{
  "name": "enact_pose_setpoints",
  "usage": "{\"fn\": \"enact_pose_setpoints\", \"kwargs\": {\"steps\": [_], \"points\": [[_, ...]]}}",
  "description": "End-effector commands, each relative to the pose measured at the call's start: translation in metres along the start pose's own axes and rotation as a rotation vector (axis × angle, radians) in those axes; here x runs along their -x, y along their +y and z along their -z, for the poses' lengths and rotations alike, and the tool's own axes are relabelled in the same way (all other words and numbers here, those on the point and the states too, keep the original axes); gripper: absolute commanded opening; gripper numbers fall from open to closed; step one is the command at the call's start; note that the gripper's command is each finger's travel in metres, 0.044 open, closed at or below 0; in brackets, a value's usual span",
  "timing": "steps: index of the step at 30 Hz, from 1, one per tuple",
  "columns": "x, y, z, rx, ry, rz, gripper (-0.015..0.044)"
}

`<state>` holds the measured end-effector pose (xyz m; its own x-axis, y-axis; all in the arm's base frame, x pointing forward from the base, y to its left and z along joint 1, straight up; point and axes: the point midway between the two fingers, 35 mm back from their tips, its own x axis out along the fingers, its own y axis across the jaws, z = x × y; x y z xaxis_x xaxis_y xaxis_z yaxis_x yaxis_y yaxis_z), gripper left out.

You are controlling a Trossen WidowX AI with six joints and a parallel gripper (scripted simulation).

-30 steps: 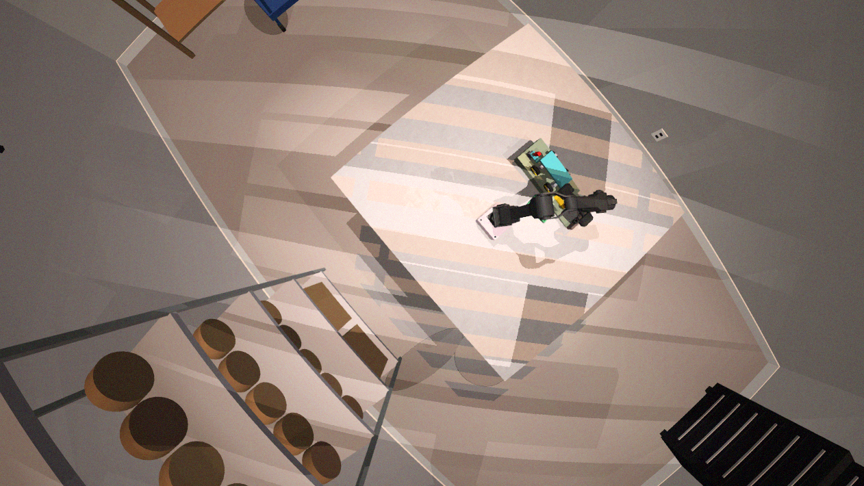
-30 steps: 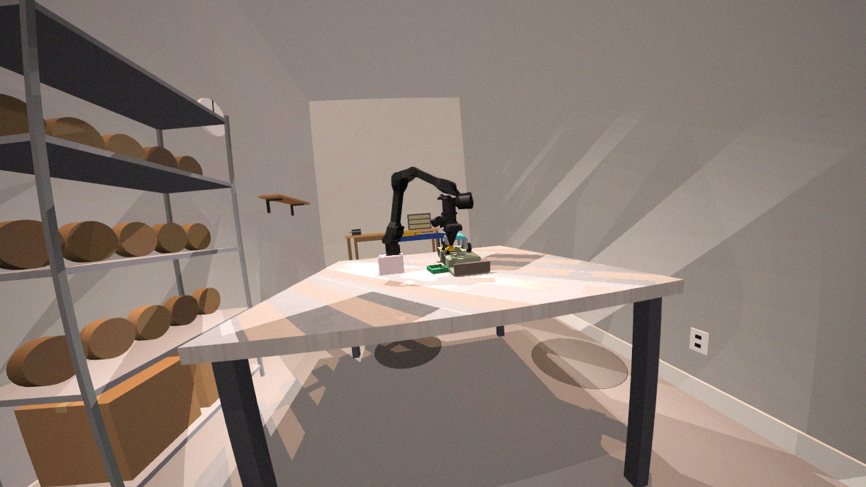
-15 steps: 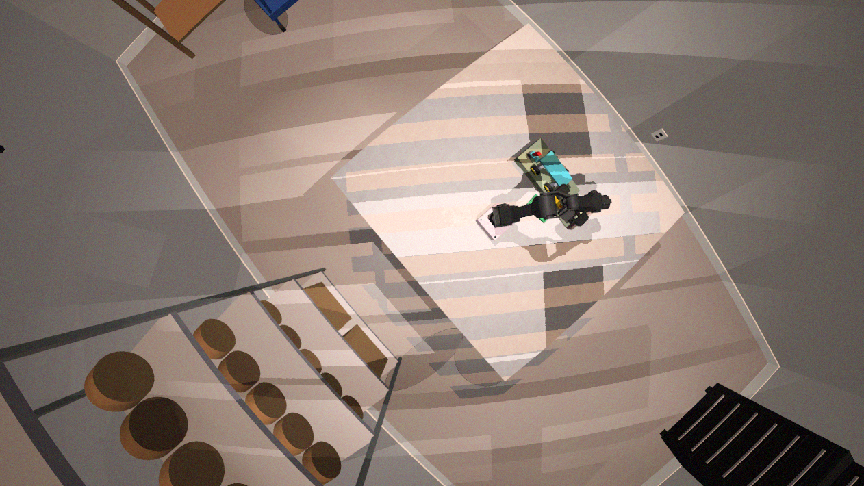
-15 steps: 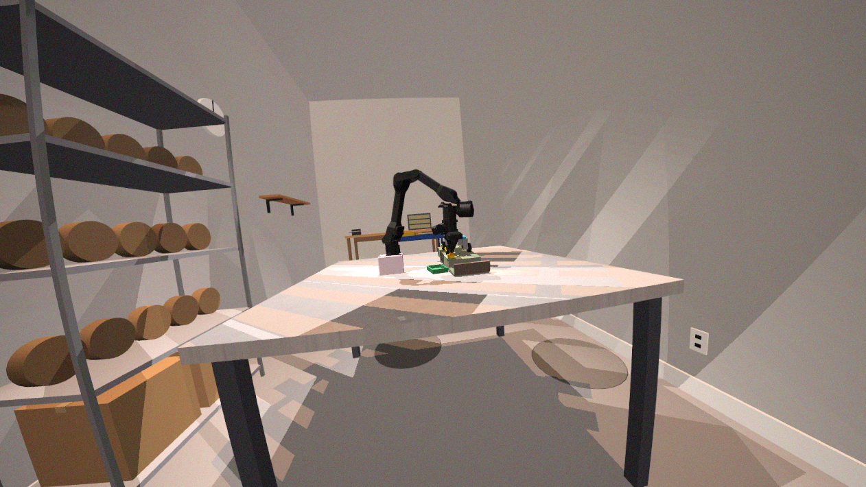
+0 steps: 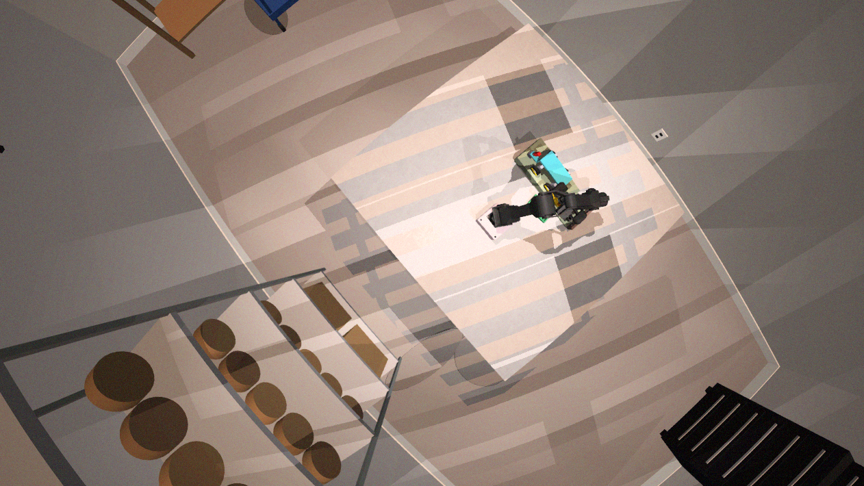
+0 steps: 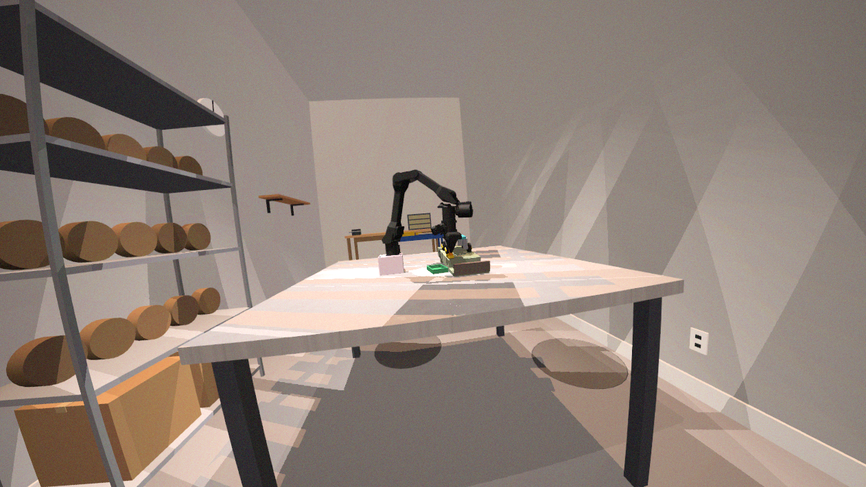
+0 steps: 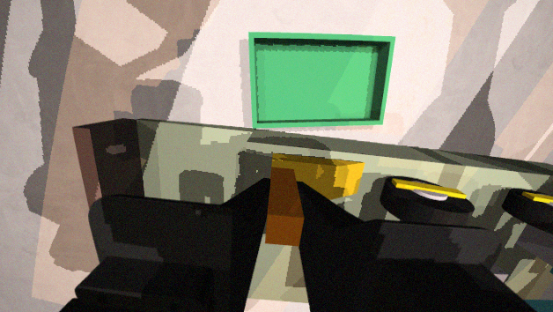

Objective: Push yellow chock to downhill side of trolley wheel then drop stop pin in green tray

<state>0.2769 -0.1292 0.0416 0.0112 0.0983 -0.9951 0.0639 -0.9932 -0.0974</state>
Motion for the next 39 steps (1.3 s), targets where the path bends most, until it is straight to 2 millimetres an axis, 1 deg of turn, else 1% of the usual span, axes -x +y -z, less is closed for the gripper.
{"fn": "enact_pose_setpoints", "kwargs": {"steps": [1, 27, 28, 36, 39], "points": [[0.001, -0.005, 0.0, -0.005, 0.006, 0.0, 0.0], [0.0, -0.029, -0.001, -0.005, 0.006, 0.002, 0.0], [0.0, -0.023, -0.002, -0.002, 0.002, -0.005, 0.0], [0.0, -0.023, -0.002, -0.002, 0.002, -0.005, 0.0], [0.0, -0.023, -0.002, -0.002, 0.002, -0.005, 0.0079]]}}
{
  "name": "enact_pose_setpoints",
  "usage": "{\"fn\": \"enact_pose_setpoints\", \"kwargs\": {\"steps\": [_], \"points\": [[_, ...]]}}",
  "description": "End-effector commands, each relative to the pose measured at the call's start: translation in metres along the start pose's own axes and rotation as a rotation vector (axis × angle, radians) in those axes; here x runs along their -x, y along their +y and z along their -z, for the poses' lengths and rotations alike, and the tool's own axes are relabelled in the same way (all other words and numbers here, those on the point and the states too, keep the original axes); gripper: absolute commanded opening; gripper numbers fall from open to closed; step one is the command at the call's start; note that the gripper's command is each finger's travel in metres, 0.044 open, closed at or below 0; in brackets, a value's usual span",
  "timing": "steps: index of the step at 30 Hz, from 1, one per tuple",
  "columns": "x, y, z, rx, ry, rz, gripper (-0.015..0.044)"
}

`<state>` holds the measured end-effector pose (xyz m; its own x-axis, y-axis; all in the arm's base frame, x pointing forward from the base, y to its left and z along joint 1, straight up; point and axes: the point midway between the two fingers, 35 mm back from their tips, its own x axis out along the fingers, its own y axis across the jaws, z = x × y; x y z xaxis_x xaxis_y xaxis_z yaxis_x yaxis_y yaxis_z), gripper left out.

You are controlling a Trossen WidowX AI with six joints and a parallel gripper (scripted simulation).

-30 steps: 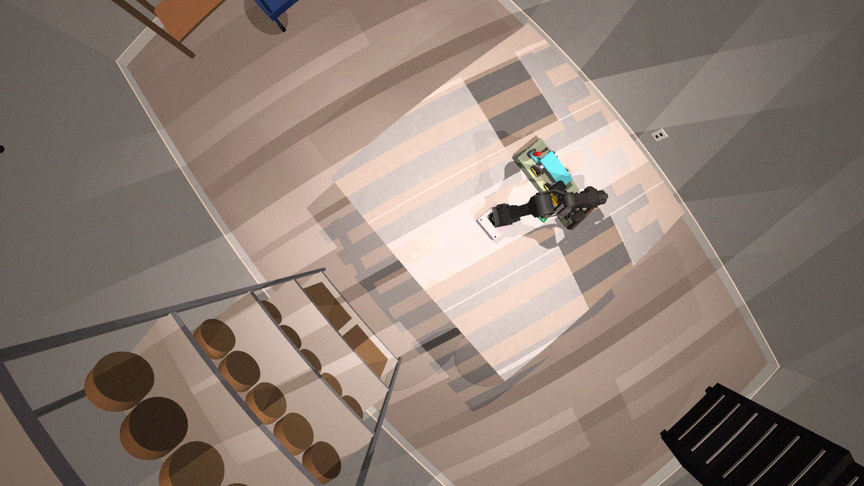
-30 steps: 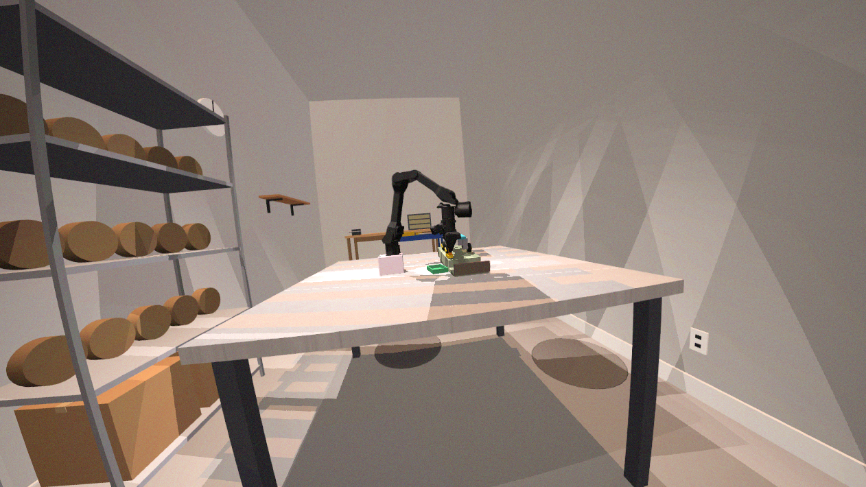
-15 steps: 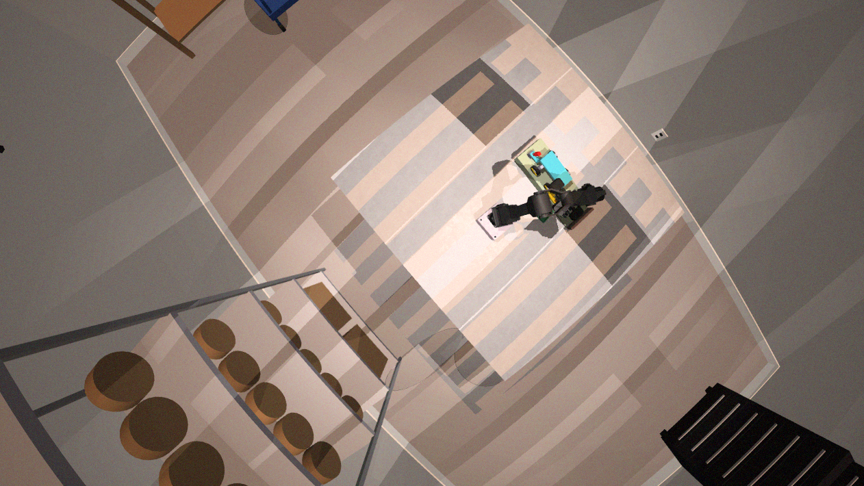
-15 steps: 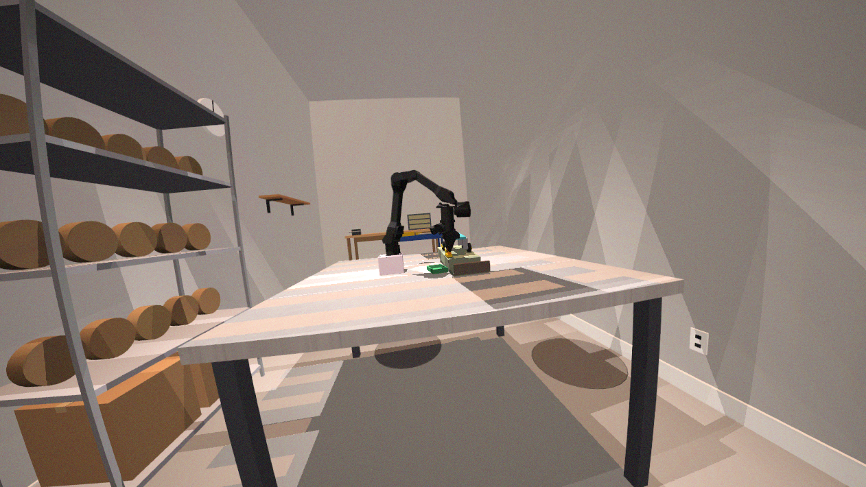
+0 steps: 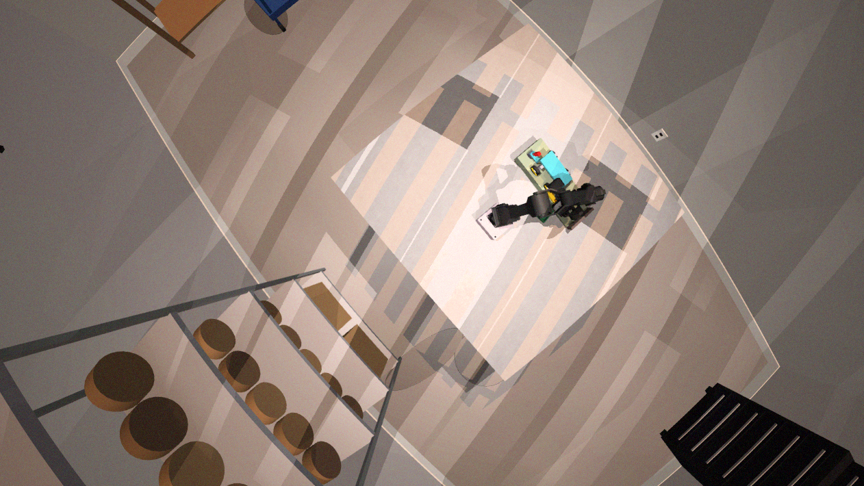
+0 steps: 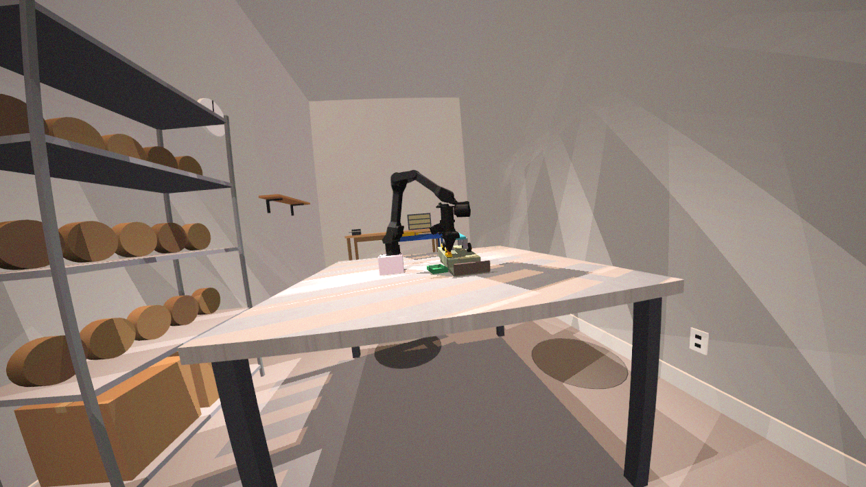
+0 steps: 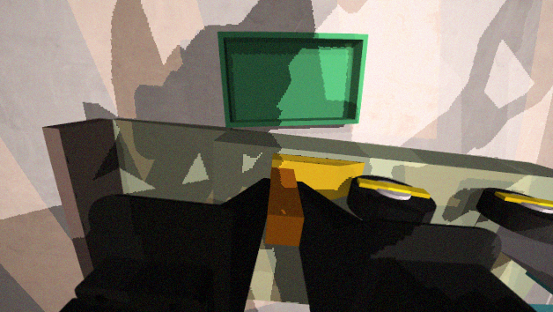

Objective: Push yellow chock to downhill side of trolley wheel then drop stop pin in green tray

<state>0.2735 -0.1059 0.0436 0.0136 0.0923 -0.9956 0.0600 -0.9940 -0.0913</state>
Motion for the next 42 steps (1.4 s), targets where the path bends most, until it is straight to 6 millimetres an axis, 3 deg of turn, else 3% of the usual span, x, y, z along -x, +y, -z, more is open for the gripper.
{"fn": "enact_pose_setpoints", "kwargs": {"steps": [1, 5, 8, 28, 29, 32, 36, 42], "points": [[0.0, 0.0, 0.0, 0.001, 0.0, 0.001, 0.0105], [0.0, 0.0, 0.0, 0.001, 0.0, 0.001, 0.019], [0.001, 0.0, 0.0, 0.001, 0.0, 0.001, 0.019], [0.06, 0.001, 0.0, -0.001, 0.004, 0.007, 0.019], [0.052, 0.001, -0.001, -0.007, 0.0, 0.006, 0.0216], [0.052, 0.001, -0.001, -0.007, 0.0, 0.006, 0.0295], [0.056, -0.001, 0.004, 0.059, 0.022, -0.006, 0.019], [0.072, -0.017, 0.02, 0.331, 0.091, -0.045, 0.019]]}}
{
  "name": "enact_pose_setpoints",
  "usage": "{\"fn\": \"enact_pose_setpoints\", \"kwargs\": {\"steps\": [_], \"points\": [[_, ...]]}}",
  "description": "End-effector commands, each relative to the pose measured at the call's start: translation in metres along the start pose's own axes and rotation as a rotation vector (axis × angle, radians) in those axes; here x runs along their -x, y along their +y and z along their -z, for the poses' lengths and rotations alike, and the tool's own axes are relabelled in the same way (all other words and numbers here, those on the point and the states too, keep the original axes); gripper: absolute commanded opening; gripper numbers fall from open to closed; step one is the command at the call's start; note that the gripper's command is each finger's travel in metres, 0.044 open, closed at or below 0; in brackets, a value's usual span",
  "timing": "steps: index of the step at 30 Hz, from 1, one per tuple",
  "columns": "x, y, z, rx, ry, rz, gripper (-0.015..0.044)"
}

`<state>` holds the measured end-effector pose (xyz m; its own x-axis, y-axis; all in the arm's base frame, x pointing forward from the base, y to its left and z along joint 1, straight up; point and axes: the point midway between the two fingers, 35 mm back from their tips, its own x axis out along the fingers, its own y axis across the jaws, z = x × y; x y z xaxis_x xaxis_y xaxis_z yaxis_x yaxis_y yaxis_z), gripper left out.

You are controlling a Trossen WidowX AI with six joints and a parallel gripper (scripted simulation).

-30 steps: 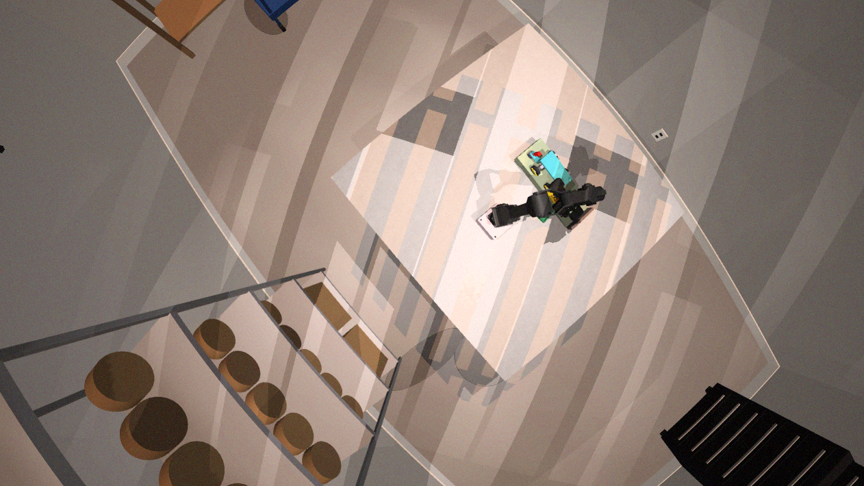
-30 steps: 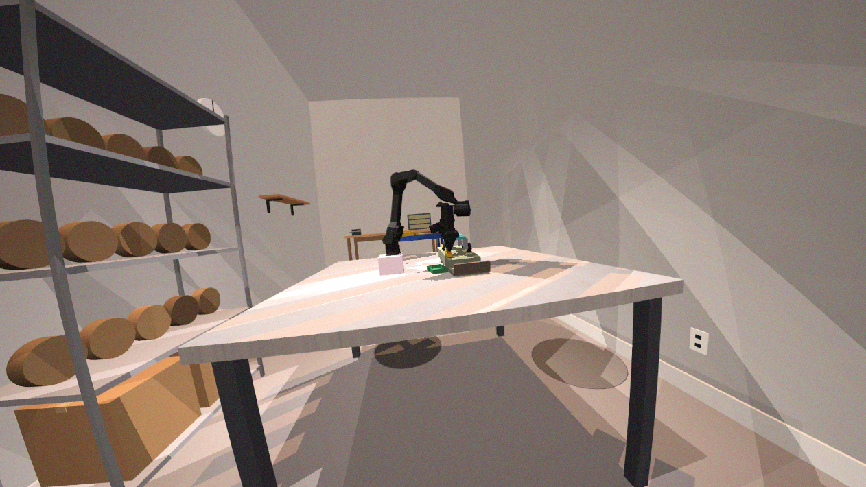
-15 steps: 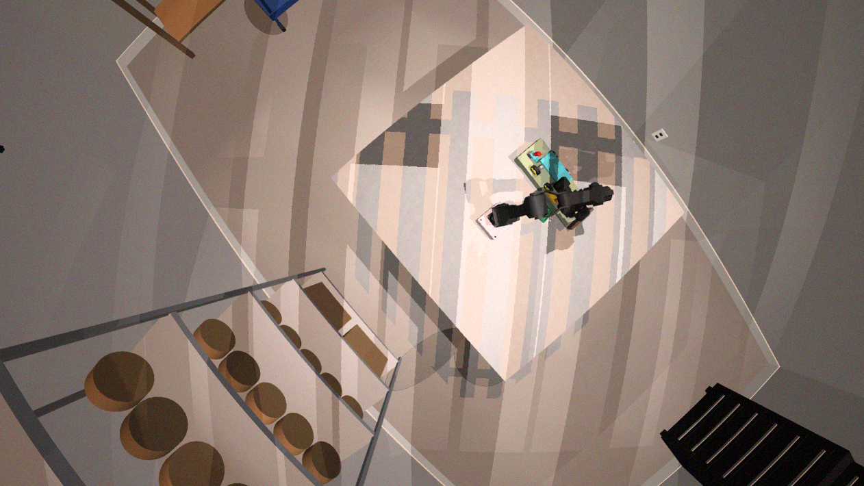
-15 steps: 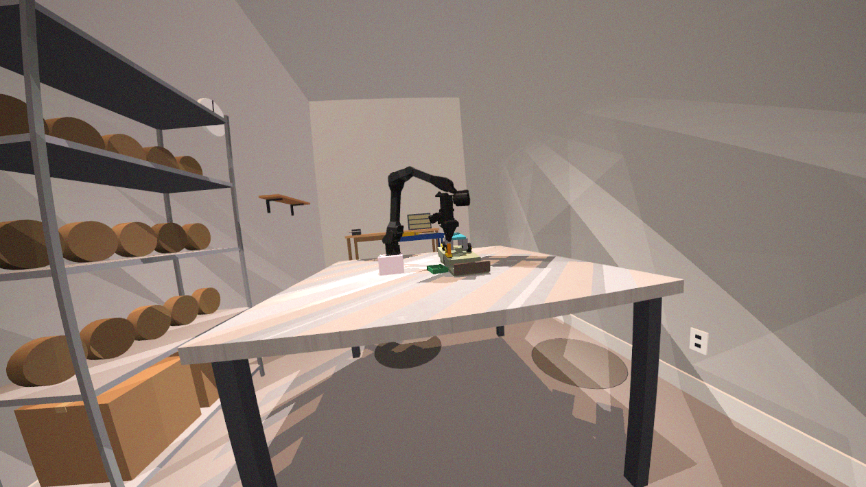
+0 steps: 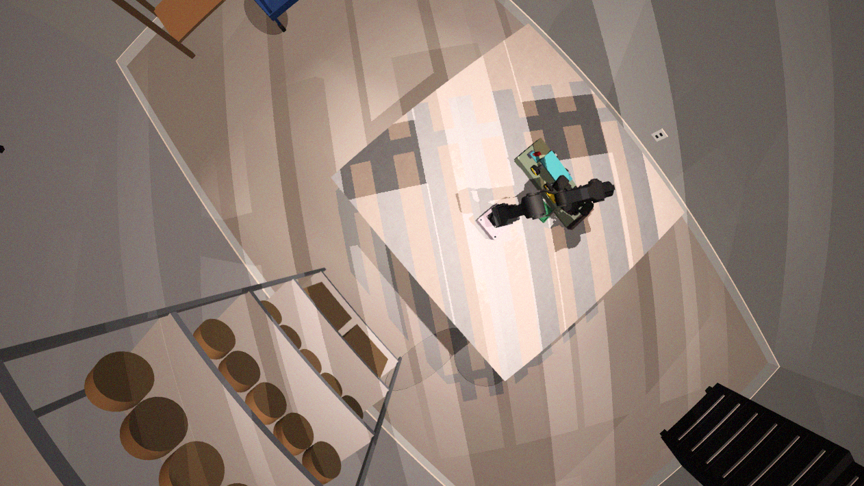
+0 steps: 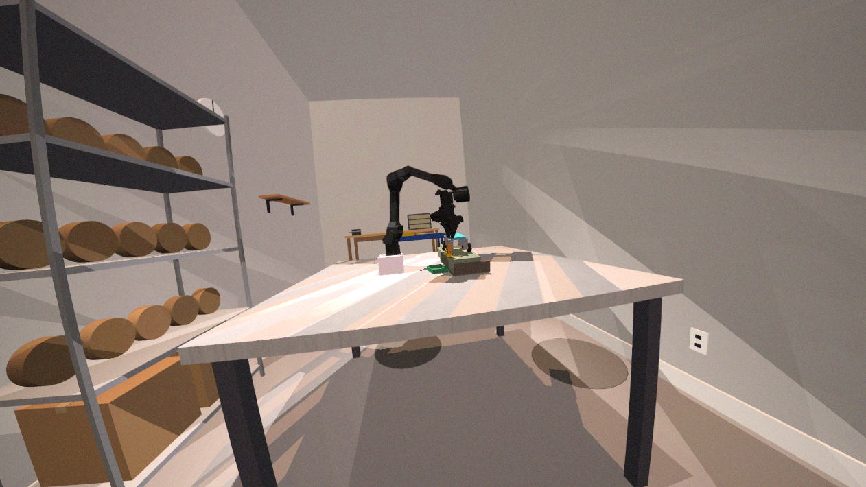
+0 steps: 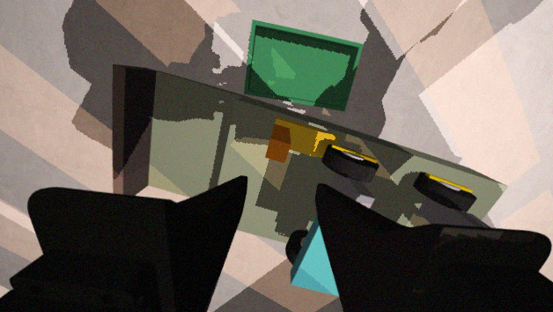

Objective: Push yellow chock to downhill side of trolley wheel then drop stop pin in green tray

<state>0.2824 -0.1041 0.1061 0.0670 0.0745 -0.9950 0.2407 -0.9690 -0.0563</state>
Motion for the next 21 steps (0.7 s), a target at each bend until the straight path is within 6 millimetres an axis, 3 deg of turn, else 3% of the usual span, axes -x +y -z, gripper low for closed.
{"fn": "enact_pose_setpoints", "kwargs": {"steps": [1, 12, 21], "points": [[0.01, -0.013, 0.015, 0.189, 0.043, -0.014, 0.019], [0.017, -0.099, 0.054, 0.828, 0.093, 0.074, 0.019], [0.026, -0.181, 0.066, 1.338, 0.155, 0.186, 0.019]]}}
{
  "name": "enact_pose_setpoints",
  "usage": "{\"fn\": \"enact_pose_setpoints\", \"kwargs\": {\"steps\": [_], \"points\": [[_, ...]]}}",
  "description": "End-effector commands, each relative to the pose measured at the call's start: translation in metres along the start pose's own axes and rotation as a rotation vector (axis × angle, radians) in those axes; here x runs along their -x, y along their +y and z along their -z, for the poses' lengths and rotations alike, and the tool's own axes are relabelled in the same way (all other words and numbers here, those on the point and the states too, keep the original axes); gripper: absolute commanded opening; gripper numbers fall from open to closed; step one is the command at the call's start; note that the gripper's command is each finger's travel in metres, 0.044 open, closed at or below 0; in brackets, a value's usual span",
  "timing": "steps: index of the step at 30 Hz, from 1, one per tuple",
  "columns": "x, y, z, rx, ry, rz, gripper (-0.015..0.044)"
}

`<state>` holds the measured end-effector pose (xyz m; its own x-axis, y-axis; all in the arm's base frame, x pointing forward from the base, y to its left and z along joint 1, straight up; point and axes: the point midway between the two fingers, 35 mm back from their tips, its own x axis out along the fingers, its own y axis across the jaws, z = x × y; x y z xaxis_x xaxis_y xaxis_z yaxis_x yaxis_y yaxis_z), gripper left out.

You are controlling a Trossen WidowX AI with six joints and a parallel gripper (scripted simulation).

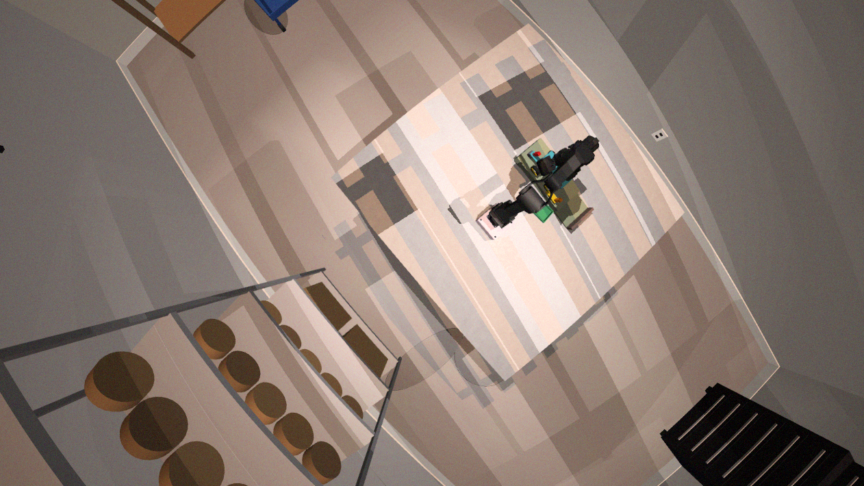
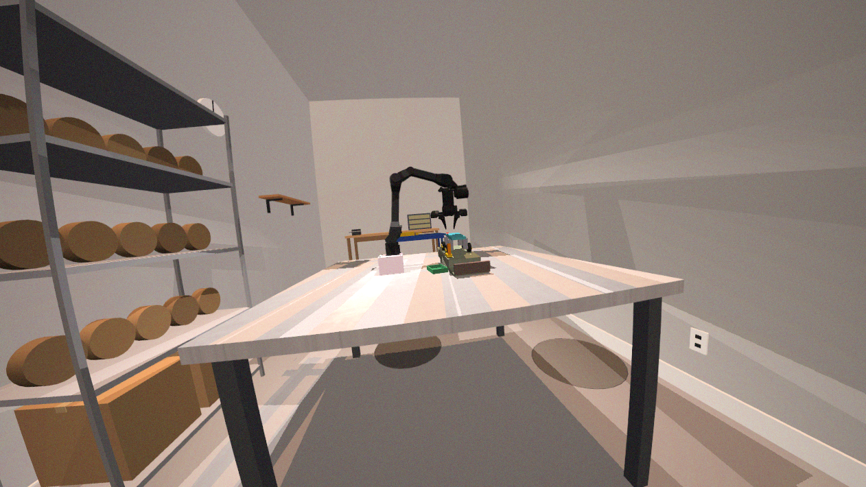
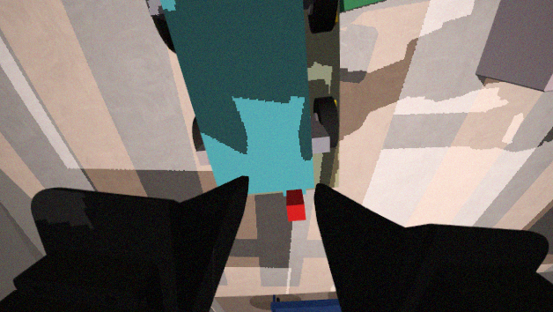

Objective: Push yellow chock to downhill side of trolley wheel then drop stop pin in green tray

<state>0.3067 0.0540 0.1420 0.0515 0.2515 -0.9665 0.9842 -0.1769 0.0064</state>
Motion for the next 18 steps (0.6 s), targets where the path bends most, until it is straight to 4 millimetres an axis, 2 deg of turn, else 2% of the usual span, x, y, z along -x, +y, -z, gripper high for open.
{"fn": "enact_pose_setpoints", "kwargs": {"steps": [1, 10, 18], "points": [[-0.002, -0.013, 0.034, 0.223, 0.042, 0.043, 0.019], [-0.002, -0.013, 0.035, 0.233, 0.044, 0.044, 0.019], [-0.013, -0.014, 0.035, 0.233, 0.044, 0.044, 0.019]]}}
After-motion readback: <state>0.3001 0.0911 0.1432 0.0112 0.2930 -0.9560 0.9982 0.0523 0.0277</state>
